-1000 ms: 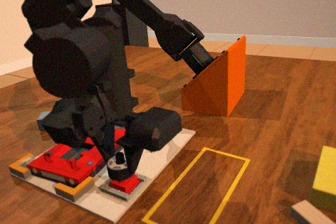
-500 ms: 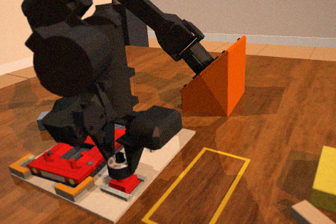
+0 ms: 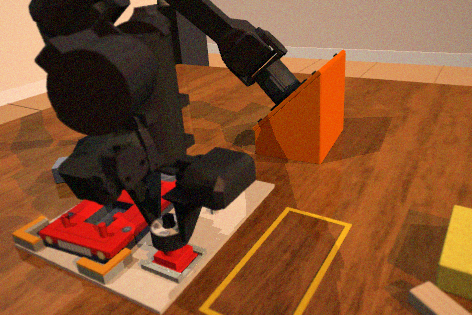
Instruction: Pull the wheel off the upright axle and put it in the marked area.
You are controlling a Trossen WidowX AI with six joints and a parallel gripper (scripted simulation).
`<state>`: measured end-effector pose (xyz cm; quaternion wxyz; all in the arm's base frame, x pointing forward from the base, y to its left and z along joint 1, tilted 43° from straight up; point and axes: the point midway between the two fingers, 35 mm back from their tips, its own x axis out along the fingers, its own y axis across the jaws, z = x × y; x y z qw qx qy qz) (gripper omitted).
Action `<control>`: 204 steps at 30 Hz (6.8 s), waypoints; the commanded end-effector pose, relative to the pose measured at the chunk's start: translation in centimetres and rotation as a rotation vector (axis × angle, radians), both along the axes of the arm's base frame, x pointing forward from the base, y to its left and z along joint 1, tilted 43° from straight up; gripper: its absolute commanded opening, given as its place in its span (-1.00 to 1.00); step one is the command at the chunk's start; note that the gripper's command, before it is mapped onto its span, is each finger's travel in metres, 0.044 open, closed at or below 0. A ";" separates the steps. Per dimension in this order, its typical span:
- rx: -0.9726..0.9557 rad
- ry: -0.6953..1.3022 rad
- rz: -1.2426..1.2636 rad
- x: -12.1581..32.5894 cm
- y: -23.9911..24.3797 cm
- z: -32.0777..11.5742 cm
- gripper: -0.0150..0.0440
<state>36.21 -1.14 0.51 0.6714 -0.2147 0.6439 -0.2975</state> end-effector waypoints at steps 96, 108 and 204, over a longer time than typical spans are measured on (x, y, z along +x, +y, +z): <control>0.002 -0.005 0.014 -0.3 4.7 5.1 -0.49; 0.011 0.014 0.017 -3.0 10.1 -0.2 -0.49; 0.008 0.002 0.014 -13.2 11.4 -0.4 1.00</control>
